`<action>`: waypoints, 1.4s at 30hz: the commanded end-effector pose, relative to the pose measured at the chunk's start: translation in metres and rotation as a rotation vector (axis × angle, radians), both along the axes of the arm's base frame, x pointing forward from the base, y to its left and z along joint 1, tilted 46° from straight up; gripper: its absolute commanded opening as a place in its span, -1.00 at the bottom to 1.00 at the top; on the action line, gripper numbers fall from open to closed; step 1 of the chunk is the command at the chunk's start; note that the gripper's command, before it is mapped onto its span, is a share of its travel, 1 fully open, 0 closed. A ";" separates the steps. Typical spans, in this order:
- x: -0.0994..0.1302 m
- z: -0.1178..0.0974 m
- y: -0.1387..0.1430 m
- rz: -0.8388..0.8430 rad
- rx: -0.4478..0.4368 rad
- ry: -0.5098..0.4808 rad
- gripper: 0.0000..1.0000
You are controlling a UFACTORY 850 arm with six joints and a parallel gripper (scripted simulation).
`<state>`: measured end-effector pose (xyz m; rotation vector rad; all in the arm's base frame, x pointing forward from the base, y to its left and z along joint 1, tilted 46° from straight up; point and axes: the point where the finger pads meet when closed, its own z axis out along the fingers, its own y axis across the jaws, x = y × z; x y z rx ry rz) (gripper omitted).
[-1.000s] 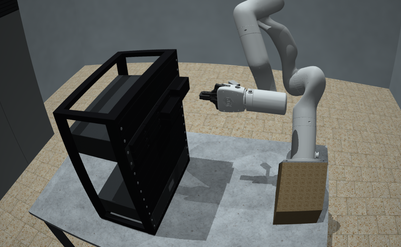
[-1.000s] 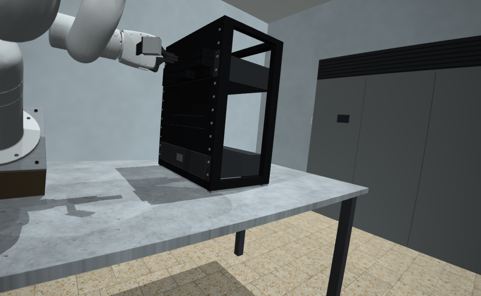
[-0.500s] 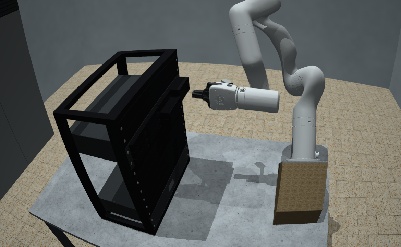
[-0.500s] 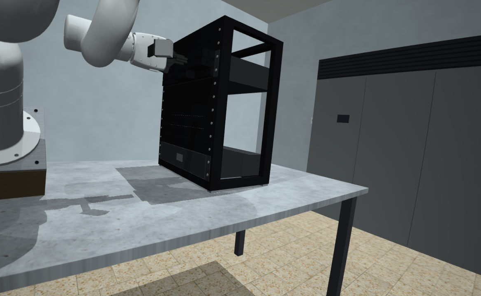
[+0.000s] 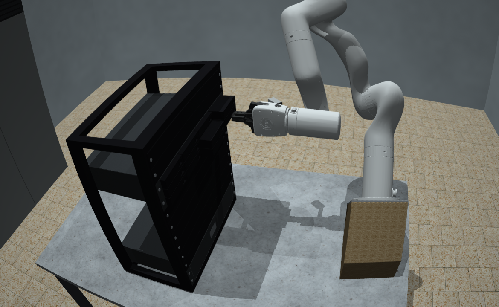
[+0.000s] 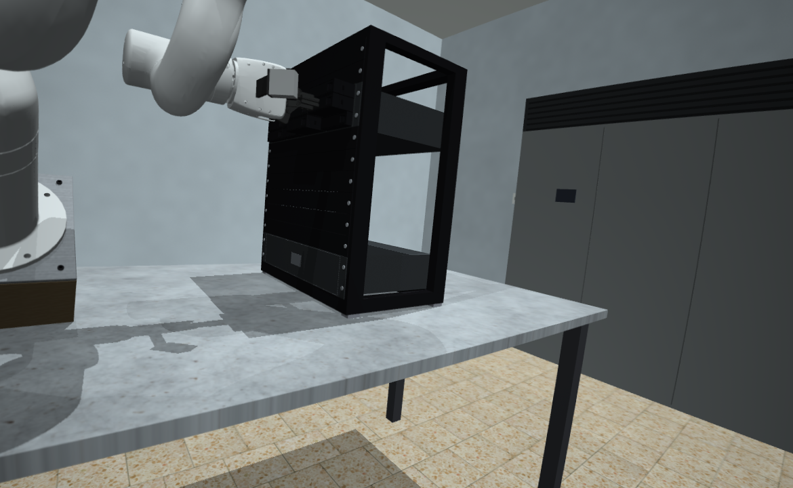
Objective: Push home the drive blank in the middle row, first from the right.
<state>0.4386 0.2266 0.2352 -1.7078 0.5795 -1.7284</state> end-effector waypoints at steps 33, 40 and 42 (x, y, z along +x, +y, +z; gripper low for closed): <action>0.020 0.002 0.003 0.001 0.001 -0.001 -1.00; 0.020 0.002 0.003 0.001 0.001 -0.001 -1.00; 0.021 0.002 0.003 0.001 0.001 -0.001 -1.00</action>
